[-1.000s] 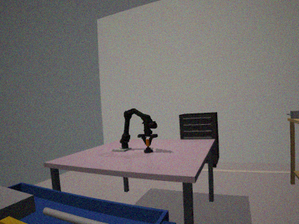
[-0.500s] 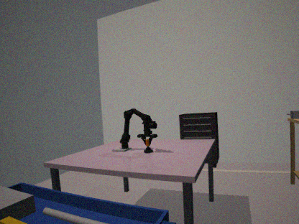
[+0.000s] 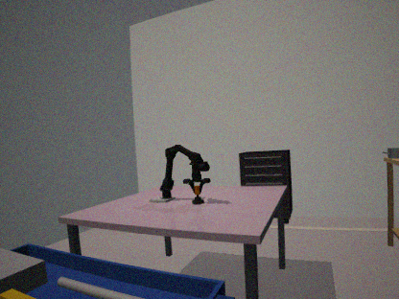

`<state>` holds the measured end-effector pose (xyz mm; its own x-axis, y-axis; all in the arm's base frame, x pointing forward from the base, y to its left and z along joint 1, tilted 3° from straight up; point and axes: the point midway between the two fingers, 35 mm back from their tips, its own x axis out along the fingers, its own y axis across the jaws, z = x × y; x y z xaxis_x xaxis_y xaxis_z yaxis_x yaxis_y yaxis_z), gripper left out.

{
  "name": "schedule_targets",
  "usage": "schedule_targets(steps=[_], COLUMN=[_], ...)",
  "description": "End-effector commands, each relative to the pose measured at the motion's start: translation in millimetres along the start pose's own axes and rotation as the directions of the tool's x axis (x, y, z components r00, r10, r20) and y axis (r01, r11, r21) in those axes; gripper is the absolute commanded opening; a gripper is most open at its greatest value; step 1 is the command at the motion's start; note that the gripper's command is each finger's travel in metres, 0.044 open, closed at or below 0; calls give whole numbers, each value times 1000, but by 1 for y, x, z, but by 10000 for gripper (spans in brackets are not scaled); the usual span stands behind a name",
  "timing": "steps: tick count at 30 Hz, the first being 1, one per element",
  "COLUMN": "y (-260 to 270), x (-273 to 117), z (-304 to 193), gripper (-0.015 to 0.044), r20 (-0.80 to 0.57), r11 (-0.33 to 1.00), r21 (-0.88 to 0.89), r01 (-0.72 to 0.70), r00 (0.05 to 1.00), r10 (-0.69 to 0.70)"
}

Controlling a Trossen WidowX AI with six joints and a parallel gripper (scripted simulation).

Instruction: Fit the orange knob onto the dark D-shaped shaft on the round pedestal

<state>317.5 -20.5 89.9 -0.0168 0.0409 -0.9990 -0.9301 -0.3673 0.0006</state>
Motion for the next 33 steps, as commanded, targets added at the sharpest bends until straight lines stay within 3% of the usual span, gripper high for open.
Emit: schedule_targets(steps=[1,22,29,33], y=[-2,2,1,-1], x=[1,-1,-2,-2], z=[-1,1,0,0], gripper=[0,0,0,0], r20=[-3,-3,-3,-3], r11=[1000,1000,978,976], r21=[-12,-12,-209,-220], r01=[3,3,3,3], r00=[1000,1000,1000,1000], r10=[-3,-3,-3,-3])
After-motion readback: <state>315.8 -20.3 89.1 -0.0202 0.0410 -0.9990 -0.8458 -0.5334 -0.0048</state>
